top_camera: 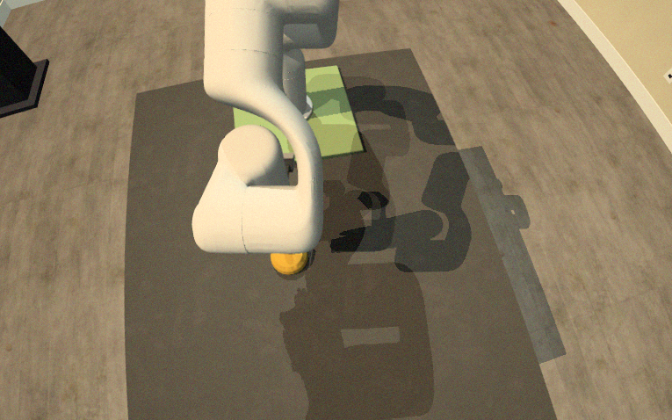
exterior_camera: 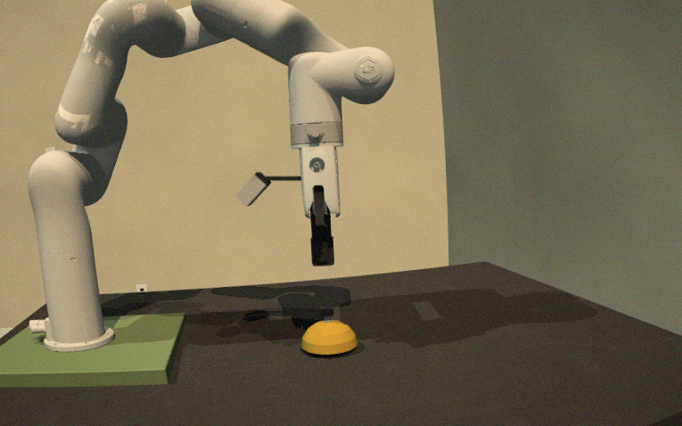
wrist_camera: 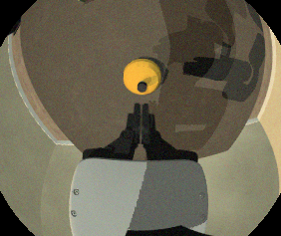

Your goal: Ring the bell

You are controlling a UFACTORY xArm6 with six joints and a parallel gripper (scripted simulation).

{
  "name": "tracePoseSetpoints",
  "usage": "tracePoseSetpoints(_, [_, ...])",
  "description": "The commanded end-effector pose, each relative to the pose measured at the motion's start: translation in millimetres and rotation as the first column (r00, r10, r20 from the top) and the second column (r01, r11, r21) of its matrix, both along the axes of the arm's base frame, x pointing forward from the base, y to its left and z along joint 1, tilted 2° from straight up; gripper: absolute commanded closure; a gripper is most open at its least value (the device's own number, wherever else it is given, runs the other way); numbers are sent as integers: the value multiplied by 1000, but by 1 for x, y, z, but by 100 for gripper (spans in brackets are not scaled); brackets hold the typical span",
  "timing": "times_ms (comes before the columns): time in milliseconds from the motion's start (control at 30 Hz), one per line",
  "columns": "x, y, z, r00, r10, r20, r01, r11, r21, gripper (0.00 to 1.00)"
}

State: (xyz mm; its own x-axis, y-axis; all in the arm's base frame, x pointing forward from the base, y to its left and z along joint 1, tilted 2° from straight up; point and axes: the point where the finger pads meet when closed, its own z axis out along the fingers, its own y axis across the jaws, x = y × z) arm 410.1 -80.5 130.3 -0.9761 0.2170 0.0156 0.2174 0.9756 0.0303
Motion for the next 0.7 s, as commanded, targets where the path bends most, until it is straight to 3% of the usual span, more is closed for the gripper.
tracePoseSetpoints(0, [1,0,1,1000,0,3,0,1000,-1,100])
tracePoseSetpoints(667, [1,0,-14,1000,0,3,0,1000,-1,100])
